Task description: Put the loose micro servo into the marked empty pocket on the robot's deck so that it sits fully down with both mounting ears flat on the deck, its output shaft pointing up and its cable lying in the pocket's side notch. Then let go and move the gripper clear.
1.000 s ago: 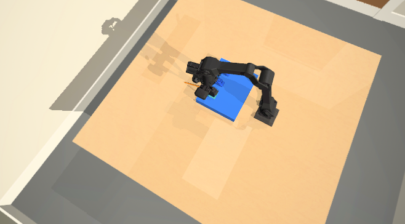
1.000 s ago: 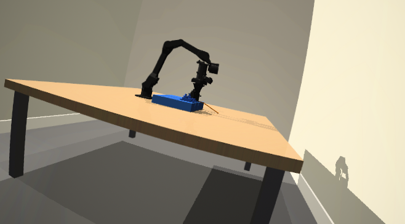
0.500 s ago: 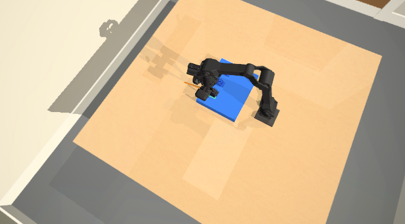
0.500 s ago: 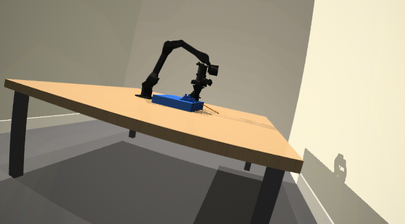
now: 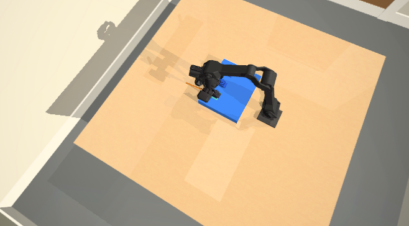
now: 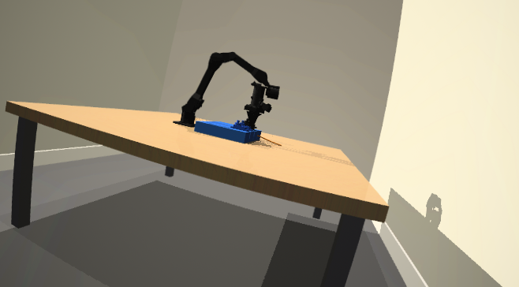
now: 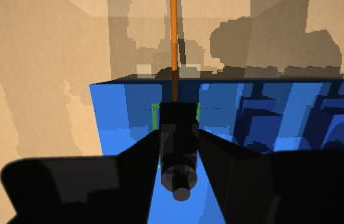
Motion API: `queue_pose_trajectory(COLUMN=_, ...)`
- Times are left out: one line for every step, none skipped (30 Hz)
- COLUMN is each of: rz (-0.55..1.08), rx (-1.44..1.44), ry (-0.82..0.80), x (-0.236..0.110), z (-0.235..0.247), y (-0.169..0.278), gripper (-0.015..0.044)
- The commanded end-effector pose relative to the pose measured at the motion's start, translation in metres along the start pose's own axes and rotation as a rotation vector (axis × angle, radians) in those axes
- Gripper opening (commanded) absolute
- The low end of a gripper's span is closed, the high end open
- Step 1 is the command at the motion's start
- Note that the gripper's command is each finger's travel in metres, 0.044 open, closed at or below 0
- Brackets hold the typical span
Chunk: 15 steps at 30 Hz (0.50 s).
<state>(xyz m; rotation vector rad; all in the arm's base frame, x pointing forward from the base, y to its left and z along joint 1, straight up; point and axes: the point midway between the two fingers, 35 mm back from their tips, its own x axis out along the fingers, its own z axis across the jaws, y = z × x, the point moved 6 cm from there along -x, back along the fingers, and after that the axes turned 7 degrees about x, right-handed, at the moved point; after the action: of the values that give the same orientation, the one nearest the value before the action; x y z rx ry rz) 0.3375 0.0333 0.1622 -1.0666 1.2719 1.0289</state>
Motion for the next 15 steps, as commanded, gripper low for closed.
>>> queue_pose_trajectory(rz=0.0, rx=-0.002, ry=-0.002, x=0.0041, z=0.0002, y=0.0, gripper=0.0)
queue_pose_trajectory(rz=0.0, rx=-0.002, ry=-0.002, x=0.0049, z=0.0002, y=0.0, gripper=0.0)
queue_pose_trajectory(rz=0.0, rx=-0.002, ry=-0.002, x=0.0055, z=0.0002, y=0.0, gripper=0.0)
queue_pose_trajectory(rz=0.0, rx=-0.002, ry=-0.002, x=0.0062, z=0.0002, y=0.0, gripper=0.0)
queue_pose_trajectory(rz=0.0, rx=-0.002, ry=-0.002, x=0.0071, z=0.0002, y=0.0, gripper=0.0)
queue_pose_trajectory(rz=0.0, rx=-0.002, ry=-0.002, x=0.0081, z=0.0002, y=0.0, gripper=0.0)
queue_pose_trajectory(rz=0.0, rx=-0.002, ry=-0.002, x=0.0089, z=0.0002, y=0.0, gripper=0.0)
queue_pose_trajectory(rz=0.0, rx=-0.002, ry=-0.002, x=0.0095, z=0.0002, y=0.0, gripper=0.0)
queue_pose_trajectory(rz=0.0, rx=-0.002, ry=-0.002, x=0.0102, z=0.0002, y=0.0, gripper=0.0)
queue_pose_trajectory(rz=0.0, rx=-0.002, ry=-0.002, x=0.0111, z=0.0002, y=0.0, gripper=0.0)
queue_pose_trajectory(rz=0.0, rx=-0.002, ry=-0.002, x=0.0121, z=0.0002, y=0.0, gripper=0.0)
queue_pose_trajectory(rz=0.0, rx=-0.002, ry=-0.002, x=0.0129, z=0.0002, y=0.0, gripper=0.0)
queue_pose_trajectory(rz=0.0, rx=-0.002, ry=-0.002, x=0.0134, z=0.0002, y=0.0, gripper=0.0)
queue_pose_trajectory(rz=0.0, rx=-0.002, ry=-0.002, x=0.0141, z=0.0002, y=0.0, gripper=0.0)
queue_pose_trajectory(rz=0.0, rx=-0.002, ry=-0.002, x=0.0126, z=0.0, y=-0.0001, gripper=0.0026)
